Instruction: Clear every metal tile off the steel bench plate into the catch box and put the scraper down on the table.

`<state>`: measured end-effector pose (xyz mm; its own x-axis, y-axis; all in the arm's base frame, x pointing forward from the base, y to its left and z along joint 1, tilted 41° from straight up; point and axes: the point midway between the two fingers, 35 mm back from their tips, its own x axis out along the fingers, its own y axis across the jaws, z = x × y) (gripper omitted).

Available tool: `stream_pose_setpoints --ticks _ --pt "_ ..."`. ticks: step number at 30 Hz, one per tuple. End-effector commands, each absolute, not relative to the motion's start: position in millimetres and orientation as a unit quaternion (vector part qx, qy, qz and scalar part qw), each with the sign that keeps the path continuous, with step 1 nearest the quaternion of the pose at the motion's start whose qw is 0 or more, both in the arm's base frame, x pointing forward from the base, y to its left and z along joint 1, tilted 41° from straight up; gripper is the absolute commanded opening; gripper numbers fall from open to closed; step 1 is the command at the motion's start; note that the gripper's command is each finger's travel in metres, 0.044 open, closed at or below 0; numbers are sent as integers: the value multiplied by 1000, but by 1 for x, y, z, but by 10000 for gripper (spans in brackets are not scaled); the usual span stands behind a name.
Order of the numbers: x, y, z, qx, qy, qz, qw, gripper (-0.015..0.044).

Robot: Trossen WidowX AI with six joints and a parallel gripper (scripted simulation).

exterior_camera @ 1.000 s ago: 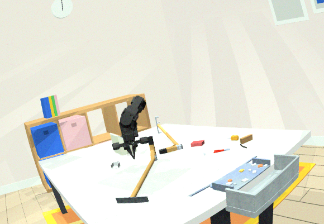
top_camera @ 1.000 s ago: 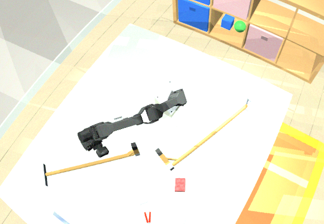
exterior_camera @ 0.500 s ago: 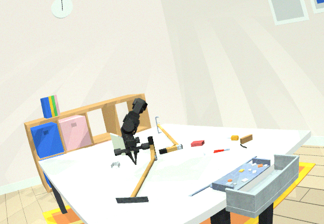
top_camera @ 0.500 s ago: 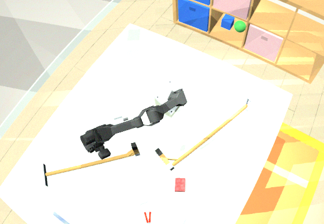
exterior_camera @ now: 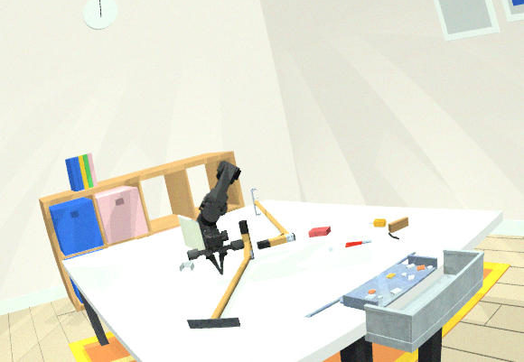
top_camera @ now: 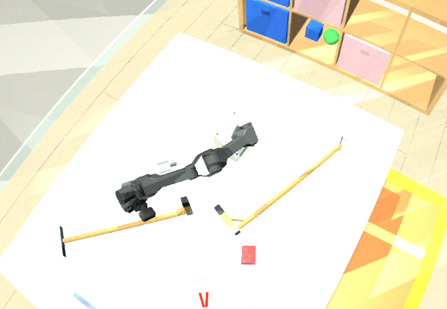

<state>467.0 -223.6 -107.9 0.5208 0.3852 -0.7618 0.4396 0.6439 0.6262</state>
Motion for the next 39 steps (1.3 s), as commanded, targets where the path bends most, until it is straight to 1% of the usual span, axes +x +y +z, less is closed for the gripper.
stream_pose_setpoints --ticks 1,39 --pt "464 -217 -116 424 491 -22 760 0" --pt "489 -202 -105 424 491 -22 760 0"
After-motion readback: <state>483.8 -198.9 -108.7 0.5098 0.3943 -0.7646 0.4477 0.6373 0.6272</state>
